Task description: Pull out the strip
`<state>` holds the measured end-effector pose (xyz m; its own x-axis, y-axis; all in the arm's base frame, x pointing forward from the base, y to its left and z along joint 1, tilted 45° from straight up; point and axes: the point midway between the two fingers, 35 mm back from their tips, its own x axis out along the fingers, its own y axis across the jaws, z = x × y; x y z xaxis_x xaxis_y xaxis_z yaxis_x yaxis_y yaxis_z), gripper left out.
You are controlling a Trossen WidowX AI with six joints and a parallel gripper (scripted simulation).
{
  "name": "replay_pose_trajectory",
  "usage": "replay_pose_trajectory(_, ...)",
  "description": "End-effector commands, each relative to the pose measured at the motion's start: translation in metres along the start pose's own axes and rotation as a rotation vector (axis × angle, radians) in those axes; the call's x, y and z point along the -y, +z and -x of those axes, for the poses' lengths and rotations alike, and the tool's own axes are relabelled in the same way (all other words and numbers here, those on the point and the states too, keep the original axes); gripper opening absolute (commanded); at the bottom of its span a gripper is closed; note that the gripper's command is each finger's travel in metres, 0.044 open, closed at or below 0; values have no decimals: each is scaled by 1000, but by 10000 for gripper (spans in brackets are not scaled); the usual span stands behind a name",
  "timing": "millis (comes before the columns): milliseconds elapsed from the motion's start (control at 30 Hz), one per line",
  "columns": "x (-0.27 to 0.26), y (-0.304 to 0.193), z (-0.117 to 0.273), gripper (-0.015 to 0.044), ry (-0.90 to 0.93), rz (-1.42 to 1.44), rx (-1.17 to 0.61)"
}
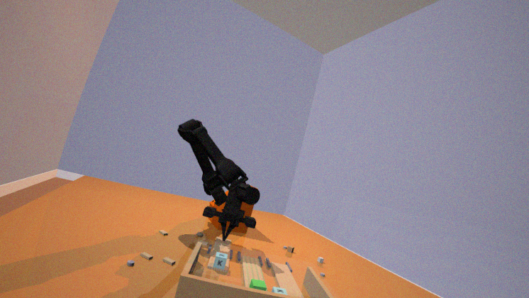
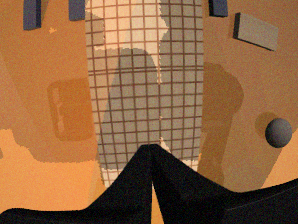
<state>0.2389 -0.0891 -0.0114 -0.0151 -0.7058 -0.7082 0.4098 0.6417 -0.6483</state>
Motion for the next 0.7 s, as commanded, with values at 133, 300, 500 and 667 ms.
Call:
replay_pose_trajectory(133,1,-21,-3,0,-1,9,-22)
replay_pose_trajectory(300,1,-27,-3,0,-1,9,-23)
replay_pose_trajectory(500,1,-37,-3,0,-1,9,-23)
replay_pose_trajectory(667,1,-45,-3,0,-1,10,-23)
